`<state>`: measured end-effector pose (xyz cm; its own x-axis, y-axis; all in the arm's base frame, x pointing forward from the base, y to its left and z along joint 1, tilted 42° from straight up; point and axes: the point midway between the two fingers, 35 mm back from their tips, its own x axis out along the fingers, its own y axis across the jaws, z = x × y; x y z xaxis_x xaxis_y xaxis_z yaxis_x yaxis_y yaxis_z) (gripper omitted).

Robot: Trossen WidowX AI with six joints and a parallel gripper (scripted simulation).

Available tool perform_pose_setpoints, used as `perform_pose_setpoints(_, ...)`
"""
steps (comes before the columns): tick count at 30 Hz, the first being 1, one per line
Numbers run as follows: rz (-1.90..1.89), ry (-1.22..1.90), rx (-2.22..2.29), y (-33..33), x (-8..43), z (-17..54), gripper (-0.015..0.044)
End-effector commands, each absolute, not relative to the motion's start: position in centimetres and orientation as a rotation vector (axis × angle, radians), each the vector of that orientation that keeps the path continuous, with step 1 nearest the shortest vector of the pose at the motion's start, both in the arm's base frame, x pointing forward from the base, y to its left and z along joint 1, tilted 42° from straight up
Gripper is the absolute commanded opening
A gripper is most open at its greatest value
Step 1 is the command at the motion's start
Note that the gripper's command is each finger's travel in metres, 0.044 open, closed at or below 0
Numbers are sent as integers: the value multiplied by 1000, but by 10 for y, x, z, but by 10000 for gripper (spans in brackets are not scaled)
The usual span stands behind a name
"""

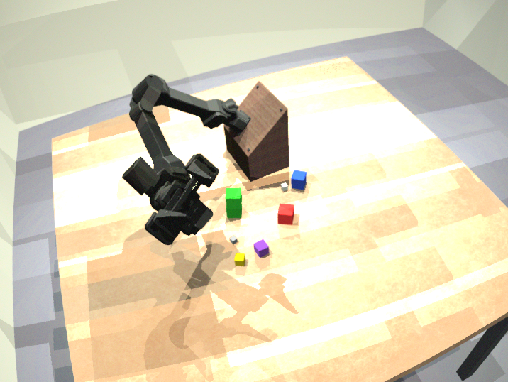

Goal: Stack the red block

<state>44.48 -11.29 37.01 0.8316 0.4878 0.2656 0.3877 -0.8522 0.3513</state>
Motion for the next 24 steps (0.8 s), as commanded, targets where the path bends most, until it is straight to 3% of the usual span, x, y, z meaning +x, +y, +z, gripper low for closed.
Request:
perform_pose_setpoints(1, 501, 669, 2742, -113, 446, 370, 426)
perform_pose_setpoints(14, 41, 684, 3663, -108, 492, 313, 440)
perform_pose_setpoints(24, -542, 323, 4314, -94, 513, 250, 440)
